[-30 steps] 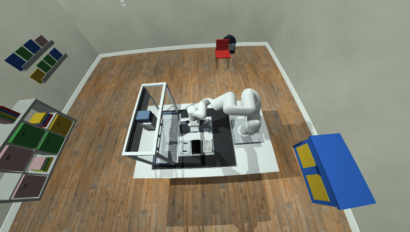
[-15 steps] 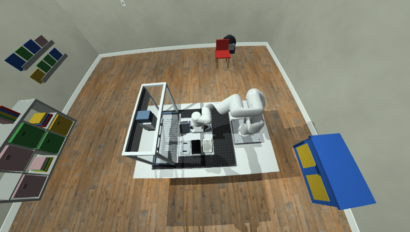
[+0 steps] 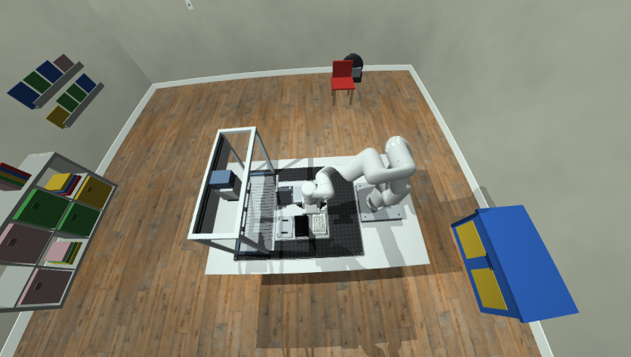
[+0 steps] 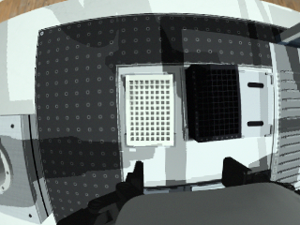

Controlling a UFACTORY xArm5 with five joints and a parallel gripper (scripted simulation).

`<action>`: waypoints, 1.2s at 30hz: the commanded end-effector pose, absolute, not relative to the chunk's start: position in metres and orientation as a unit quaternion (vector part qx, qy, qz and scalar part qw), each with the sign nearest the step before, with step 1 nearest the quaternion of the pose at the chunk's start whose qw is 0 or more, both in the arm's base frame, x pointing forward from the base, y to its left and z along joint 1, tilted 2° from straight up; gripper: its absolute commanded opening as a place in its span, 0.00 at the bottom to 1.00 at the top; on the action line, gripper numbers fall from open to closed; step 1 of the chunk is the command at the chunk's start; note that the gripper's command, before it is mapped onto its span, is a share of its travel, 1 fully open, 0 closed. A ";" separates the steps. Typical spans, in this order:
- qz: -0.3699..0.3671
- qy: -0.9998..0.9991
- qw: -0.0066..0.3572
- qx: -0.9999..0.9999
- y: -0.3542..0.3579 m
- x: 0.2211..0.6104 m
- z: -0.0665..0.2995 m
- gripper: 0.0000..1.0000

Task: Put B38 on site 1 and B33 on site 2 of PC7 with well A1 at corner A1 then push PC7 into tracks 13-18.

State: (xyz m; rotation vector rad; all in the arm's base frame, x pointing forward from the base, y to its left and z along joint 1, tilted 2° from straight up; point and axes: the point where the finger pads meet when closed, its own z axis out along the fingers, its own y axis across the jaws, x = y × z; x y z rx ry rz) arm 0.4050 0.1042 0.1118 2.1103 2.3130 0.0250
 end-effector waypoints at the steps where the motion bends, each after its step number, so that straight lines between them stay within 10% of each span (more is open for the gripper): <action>1: 0.015 0.738 0.000 0.674 0.119 0.395 0.114 1.00; 36: 0.015 0.738 0.000 0.674 0.163 0.364 0.101 1.00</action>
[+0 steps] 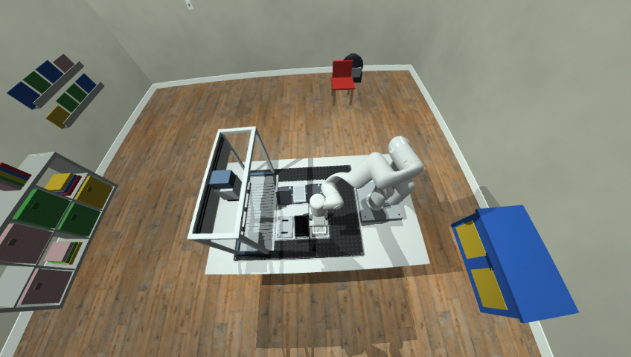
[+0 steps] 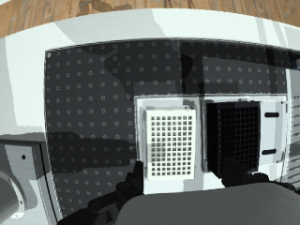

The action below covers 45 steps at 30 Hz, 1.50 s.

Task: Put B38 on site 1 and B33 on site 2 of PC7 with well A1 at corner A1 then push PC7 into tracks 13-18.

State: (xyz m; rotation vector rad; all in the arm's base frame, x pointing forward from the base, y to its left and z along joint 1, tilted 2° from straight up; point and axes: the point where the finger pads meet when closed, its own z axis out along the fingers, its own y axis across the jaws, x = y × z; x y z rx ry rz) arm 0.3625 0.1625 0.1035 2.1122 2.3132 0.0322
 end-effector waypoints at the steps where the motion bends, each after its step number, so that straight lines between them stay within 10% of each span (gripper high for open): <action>1: 0.015 0.738 0.000 0.674 0.163 0.364 0.101 1.00; 45: 0.015 0.738 0.000 0.674 0.165 0.365 0.036 1.00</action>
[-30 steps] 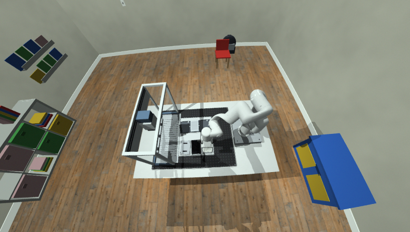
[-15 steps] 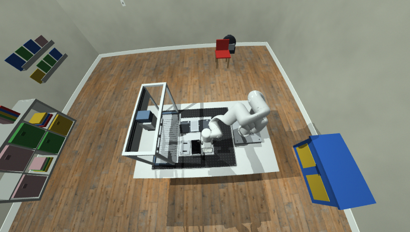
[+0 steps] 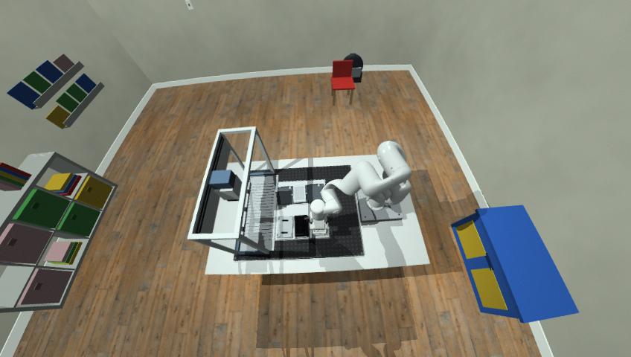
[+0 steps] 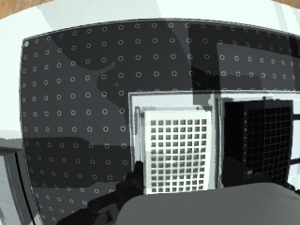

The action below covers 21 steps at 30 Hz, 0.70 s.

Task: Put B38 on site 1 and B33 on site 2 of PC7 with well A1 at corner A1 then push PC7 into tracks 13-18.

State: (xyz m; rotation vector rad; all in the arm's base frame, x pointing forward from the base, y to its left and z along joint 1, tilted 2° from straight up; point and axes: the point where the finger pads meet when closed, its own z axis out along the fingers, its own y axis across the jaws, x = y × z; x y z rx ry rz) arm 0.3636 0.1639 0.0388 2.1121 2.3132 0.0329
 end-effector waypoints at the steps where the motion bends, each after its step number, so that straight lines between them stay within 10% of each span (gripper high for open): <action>1: 0.015 0.738 0.000 0.674 0.165 0.365 0.034 1.00; 21: 0.015 0.738 0.000 0.674 0.165 0.365 0.022 1.00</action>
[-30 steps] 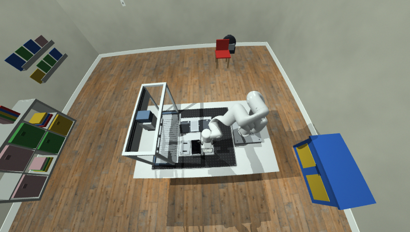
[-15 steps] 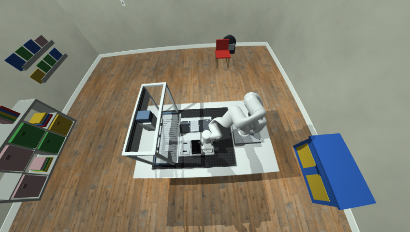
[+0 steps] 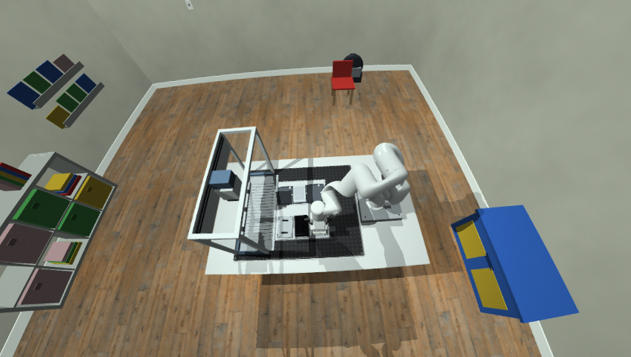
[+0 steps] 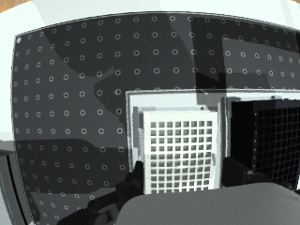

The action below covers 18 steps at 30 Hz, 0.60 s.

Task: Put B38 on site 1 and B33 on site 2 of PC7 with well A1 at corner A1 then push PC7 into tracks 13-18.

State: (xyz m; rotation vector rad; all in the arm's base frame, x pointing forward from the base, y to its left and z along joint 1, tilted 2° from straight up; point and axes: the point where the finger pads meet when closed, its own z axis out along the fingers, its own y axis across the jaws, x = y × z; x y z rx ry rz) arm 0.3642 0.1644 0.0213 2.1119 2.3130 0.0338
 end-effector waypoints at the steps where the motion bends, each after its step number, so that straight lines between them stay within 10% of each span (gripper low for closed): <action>1: 0.015 0.738 0.000 0.674 0.165 0.365 0.022 1.00; 18: 0.015 0.738 0.000 0.674 0.165 0.365 0.012 1.00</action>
